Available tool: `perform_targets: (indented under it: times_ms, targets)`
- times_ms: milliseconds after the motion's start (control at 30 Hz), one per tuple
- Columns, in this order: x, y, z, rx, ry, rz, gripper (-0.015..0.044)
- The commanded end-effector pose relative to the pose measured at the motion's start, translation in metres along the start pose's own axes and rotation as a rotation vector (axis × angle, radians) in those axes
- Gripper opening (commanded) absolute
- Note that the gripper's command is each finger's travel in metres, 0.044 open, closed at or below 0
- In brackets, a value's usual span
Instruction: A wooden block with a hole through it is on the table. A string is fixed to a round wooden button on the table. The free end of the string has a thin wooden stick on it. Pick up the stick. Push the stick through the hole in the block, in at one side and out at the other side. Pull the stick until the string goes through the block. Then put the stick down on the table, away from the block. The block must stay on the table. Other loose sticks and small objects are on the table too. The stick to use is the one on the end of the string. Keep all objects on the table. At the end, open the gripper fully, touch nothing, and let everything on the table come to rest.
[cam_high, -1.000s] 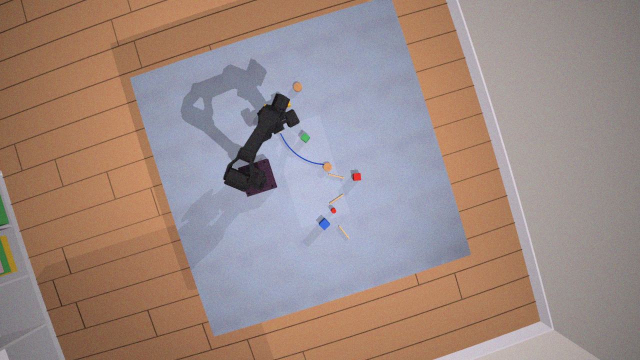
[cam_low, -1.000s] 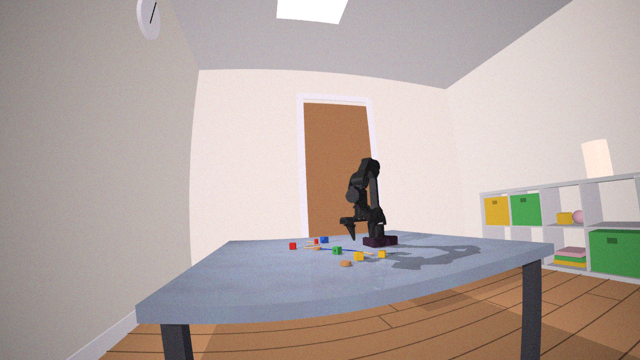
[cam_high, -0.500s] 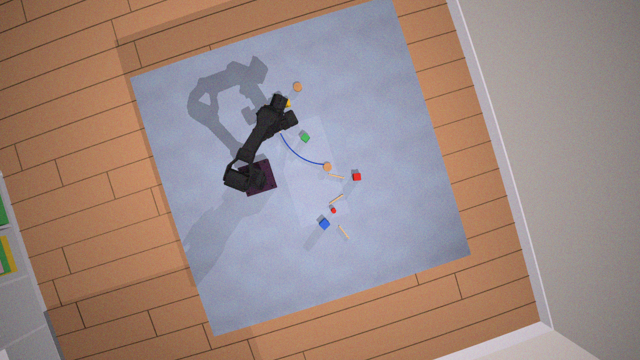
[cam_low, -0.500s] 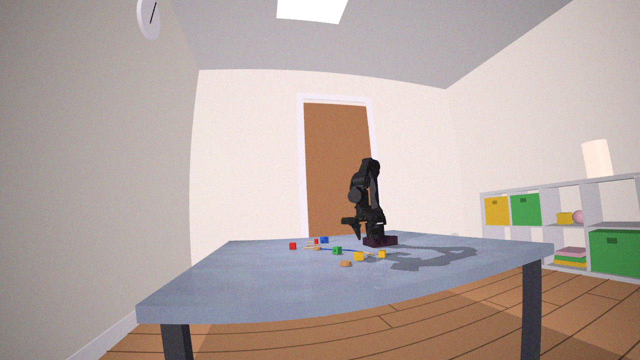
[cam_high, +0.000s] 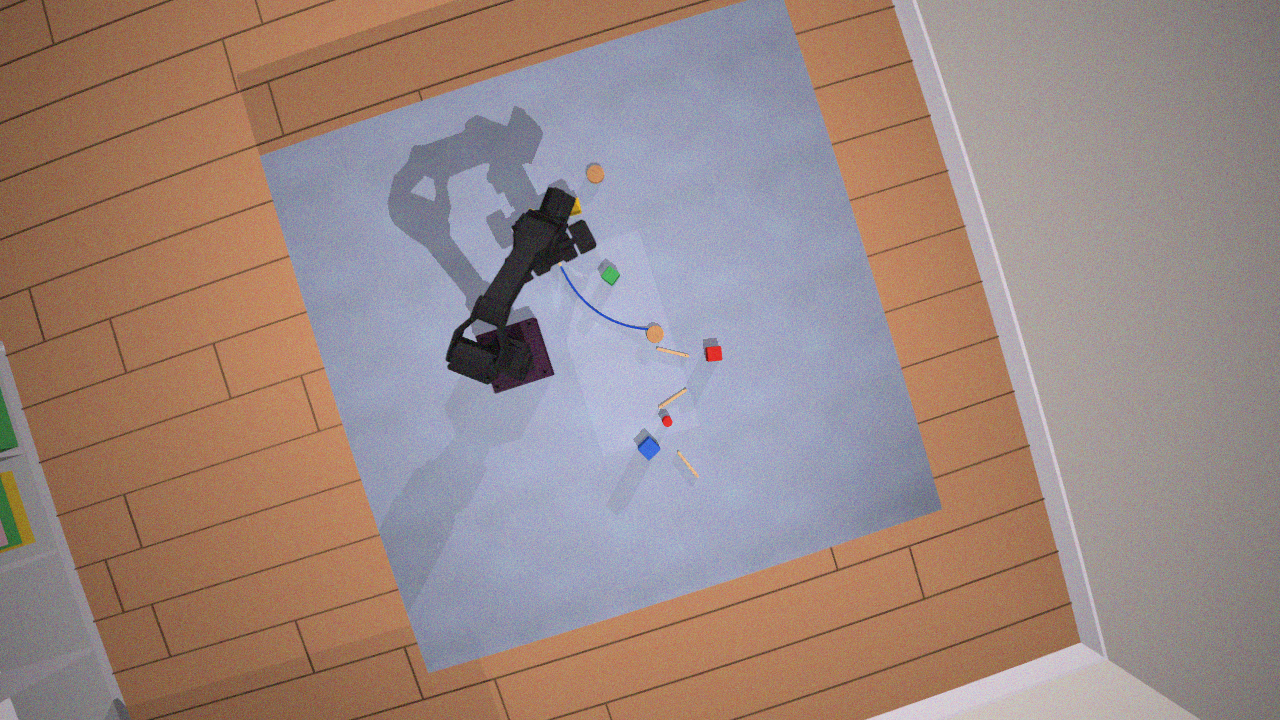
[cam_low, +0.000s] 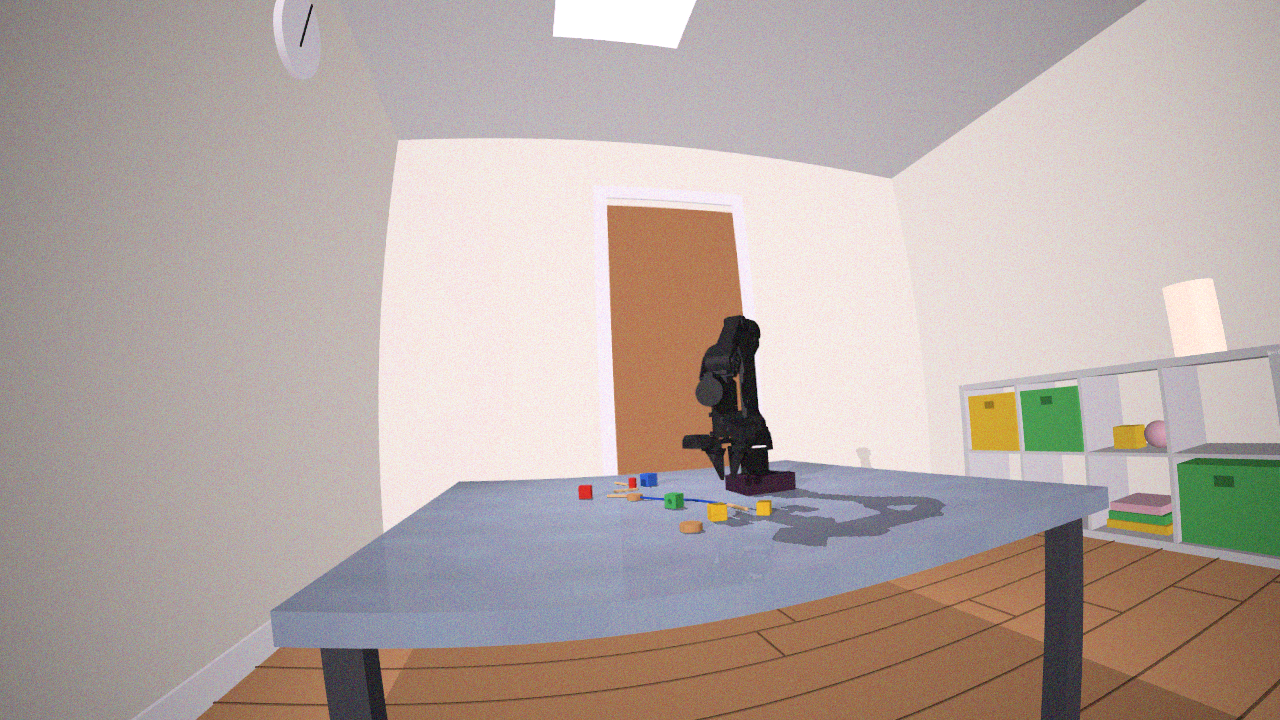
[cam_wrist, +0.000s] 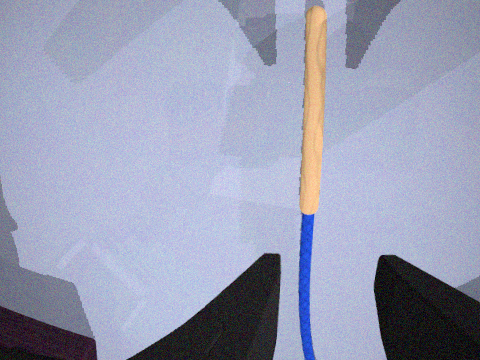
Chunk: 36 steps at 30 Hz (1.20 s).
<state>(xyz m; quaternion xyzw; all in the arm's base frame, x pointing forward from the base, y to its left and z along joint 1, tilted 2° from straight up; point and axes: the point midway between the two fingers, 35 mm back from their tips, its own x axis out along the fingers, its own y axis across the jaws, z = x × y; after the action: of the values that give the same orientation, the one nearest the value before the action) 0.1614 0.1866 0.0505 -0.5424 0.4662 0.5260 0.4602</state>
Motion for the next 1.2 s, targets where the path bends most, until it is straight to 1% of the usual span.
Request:
perform_targets:
  times_ms: [0, 1167]
  targets:
    - [0.004, 0.000, 0.001, 0.003, -0.004, 0.003, 0.0123]
    - [0.060, 0.001, 0.001, 0.003, -0.004, 0.003, 0.0123]
